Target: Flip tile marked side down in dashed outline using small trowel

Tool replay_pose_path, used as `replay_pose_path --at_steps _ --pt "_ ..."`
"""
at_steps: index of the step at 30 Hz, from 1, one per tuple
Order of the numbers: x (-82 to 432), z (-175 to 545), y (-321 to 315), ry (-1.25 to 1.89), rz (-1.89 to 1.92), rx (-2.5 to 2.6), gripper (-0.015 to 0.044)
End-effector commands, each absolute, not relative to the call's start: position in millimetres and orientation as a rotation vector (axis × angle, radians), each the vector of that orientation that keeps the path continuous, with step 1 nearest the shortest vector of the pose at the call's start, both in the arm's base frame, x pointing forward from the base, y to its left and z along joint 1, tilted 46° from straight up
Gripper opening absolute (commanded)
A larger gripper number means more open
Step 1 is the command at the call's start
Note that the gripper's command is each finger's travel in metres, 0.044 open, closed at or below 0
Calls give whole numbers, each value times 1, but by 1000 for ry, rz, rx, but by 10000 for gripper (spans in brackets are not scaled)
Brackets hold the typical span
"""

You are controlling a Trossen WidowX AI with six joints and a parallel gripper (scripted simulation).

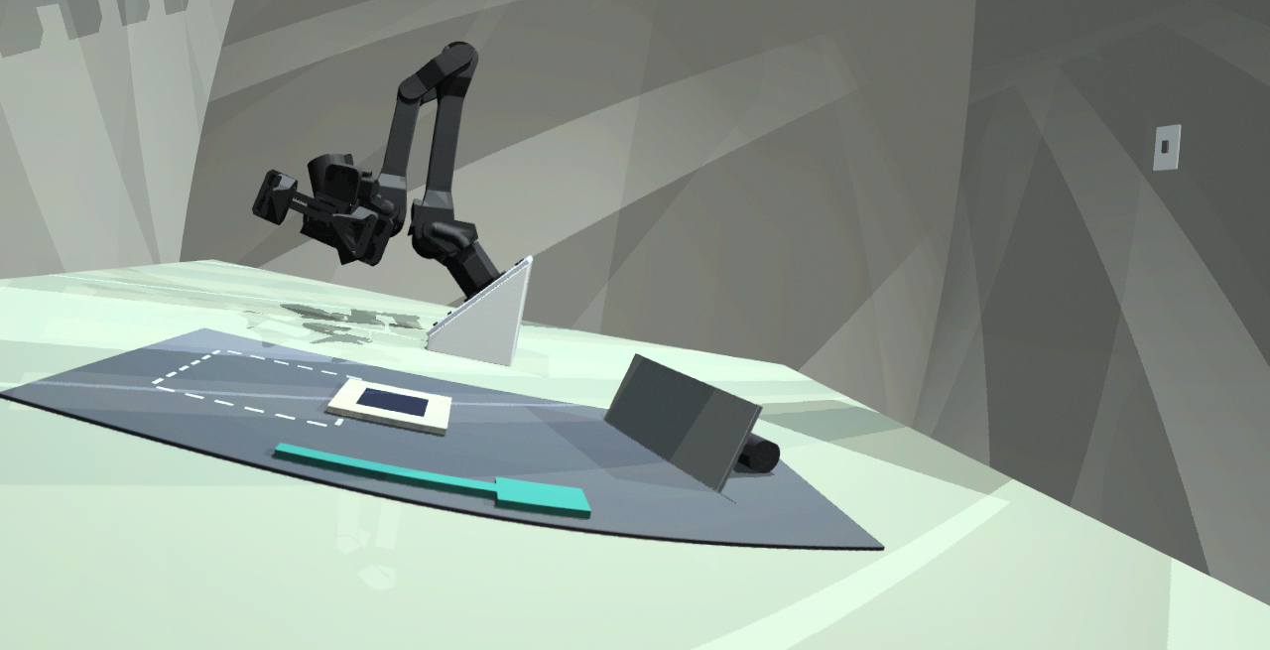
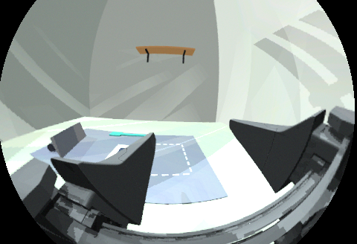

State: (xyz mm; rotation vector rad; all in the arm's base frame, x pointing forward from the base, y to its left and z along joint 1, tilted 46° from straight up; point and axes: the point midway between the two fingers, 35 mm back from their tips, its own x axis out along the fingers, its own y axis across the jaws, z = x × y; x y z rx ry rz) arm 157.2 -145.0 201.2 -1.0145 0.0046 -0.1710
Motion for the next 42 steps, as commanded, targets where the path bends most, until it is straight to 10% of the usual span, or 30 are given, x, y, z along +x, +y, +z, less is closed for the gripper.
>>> replay_pose_path --at_steps 1,12,42 --pt "158 201 -145 4 -171 -1014 374" --pt "179 205 -166 7 -150 -964 100" --pt "268 174 -192 152 15 -866 100"
